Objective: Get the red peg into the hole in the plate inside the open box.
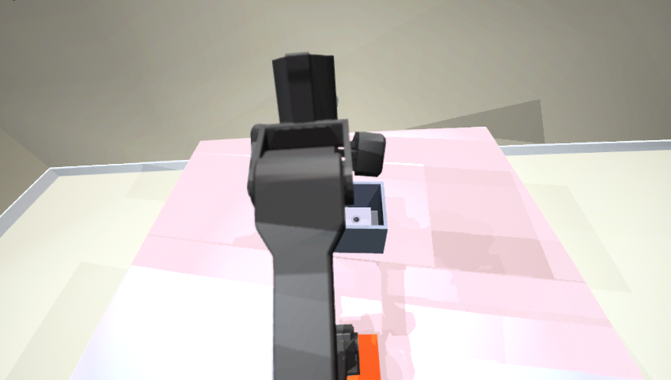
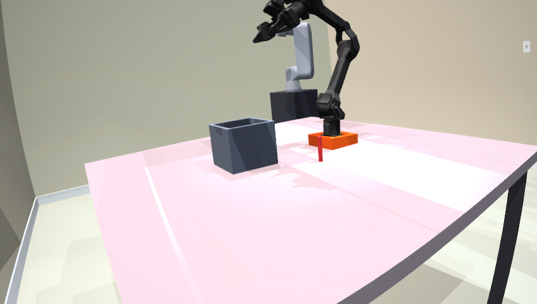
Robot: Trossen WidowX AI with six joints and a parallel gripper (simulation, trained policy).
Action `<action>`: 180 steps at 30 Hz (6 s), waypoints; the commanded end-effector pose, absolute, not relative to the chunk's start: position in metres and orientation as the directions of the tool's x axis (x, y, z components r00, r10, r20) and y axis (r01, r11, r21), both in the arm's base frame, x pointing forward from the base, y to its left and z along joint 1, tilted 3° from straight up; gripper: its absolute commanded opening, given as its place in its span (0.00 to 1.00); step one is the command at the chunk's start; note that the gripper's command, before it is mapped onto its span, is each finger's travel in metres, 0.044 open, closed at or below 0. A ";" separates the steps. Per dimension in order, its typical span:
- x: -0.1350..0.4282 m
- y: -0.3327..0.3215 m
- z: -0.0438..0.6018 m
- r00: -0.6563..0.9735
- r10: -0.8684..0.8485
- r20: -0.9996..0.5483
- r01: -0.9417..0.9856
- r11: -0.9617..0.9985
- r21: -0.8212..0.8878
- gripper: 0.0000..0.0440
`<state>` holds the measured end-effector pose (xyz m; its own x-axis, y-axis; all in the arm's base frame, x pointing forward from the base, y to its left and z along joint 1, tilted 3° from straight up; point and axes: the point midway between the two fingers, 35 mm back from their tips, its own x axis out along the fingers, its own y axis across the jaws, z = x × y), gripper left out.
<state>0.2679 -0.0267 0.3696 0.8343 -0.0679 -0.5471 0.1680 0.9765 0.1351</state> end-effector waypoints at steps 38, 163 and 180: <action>0.216 0.075 0.200 0.147 0.186 -0.972 0.761 0.606 0.231 1.00; 0.276 0.007 0.174 0.268 -0.001 -0.963 0.947 0.182 0.264 0.00; 0.291 -0.039 0.167 0.217 -0.029 -0.976 0.965 0.155 0.210 0.00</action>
<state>0.2876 -0.0328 0.1670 0.2200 -0.0296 -0.9751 0.9650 0.1526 0.2131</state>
